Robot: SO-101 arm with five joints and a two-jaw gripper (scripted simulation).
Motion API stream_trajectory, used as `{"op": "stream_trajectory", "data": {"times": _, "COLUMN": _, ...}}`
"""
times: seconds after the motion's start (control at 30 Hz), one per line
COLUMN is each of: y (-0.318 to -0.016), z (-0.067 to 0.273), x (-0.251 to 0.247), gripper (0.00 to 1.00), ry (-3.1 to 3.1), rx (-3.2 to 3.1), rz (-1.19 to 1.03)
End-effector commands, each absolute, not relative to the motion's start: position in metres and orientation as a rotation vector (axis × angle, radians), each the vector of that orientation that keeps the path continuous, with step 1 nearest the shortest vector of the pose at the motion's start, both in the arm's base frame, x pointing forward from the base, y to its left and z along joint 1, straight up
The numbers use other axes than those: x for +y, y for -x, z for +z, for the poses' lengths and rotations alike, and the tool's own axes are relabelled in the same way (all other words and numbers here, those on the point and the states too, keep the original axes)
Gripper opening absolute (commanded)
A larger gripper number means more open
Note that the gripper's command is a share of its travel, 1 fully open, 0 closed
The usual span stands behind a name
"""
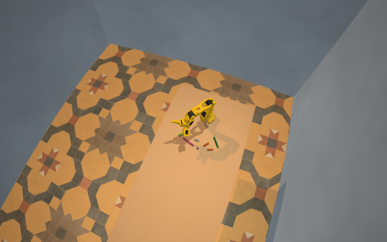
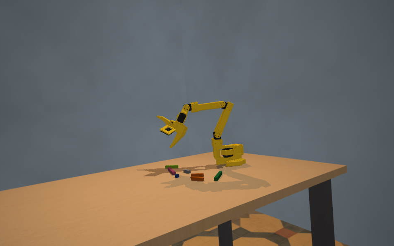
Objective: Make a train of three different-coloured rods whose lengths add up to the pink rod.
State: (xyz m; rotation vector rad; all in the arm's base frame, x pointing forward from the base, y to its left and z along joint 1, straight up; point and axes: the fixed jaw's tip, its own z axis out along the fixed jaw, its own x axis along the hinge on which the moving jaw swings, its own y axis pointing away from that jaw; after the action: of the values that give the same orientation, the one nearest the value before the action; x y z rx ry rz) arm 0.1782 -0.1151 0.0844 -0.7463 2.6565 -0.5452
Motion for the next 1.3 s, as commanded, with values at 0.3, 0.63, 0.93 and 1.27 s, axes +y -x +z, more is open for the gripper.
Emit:
{"op": "stream_trajectory", "data": {"times": 0.3, "y": -0.172, "z": 0.084, "x": -0.112, "gripper": 1.00, "ry": 0.828, "rx": 2.658, "rz": -0.539}}
{"op": "stream_trajectory", "data": {"times": 0.63, "y": -0.164, "z": 0.073, "x": -0.107, "gripper": 1.00, "ry": 0.882, "rx": 2.702, "rz": -0.476}}
{"op": "stream_trajectory", "data": {"times": 0.93, "y": -0.160, "z": 0.073, "x": -0.104, "gripper": 1.00, "ry": 0.944, "rx": 2.701, "rz": -0.466}}
{"op": "stream_trajectory", "data": {"times": 1.27, "y": -0.155, "z": 0.067, "x": -0.101, "gripper": 1.00, "ry": 0.986, "rx": 2.725, "rz": -0.424}}
